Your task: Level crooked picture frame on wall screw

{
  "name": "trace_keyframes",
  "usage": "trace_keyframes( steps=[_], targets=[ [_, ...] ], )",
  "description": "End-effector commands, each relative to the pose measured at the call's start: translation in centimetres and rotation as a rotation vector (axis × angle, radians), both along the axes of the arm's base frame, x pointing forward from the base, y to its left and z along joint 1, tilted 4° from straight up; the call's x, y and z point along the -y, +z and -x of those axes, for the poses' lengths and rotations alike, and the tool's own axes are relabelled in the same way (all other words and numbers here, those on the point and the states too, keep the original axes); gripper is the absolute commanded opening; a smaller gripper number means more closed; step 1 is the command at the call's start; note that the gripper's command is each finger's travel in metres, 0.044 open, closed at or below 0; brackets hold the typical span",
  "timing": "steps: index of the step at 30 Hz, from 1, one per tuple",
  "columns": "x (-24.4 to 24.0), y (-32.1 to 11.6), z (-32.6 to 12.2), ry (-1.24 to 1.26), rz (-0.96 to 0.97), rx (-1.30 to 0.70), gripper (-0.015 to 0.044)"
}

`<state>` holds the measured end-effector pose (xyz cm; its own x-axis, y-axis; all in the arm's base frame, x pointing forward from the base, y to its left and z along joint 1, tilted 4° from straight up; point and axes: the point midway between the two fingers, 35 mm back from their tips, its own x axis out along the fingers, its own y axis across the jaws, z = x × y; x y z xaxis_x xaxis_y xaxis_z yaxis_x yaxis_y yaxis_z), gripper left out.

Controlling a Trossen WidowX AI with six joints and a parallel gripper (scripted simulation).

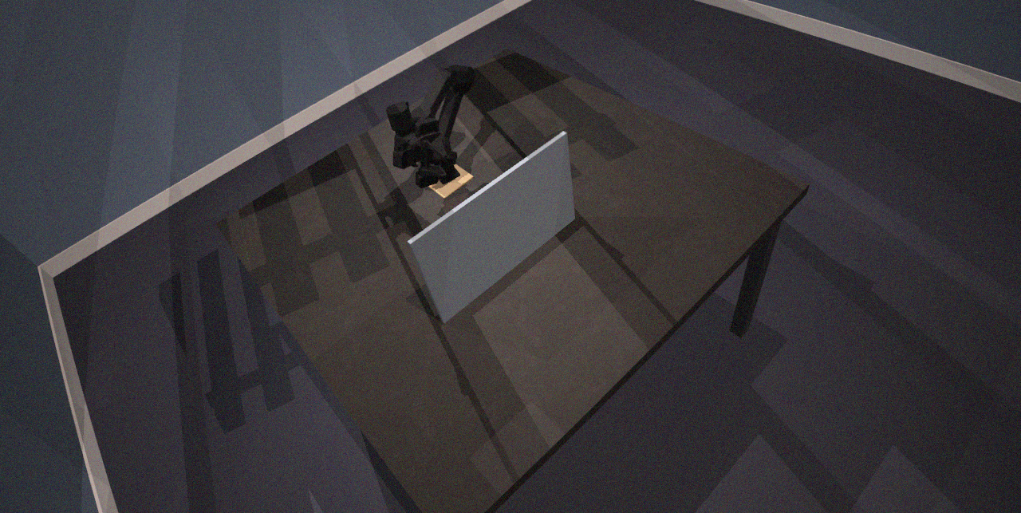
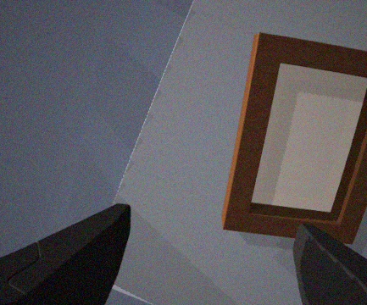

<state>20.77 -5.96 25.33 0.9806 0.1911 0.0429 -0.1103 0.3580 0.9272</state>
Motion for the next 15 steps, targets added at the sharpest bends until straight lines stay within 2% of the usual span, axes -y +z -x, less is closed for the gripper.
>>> trace_keyframes(
  steps=[1,5,15],
  targets=[
    [0.0,-1.8,-2.7,0.003,-0.023,-0.011,0.026],
    [-0.9,-3.2,-4.7,0.006,-0.032,-0.014,0.026],
    [-1.6,-3.2,-5.5,0.006,-0.033,-0.014,0.026]
  ],
)
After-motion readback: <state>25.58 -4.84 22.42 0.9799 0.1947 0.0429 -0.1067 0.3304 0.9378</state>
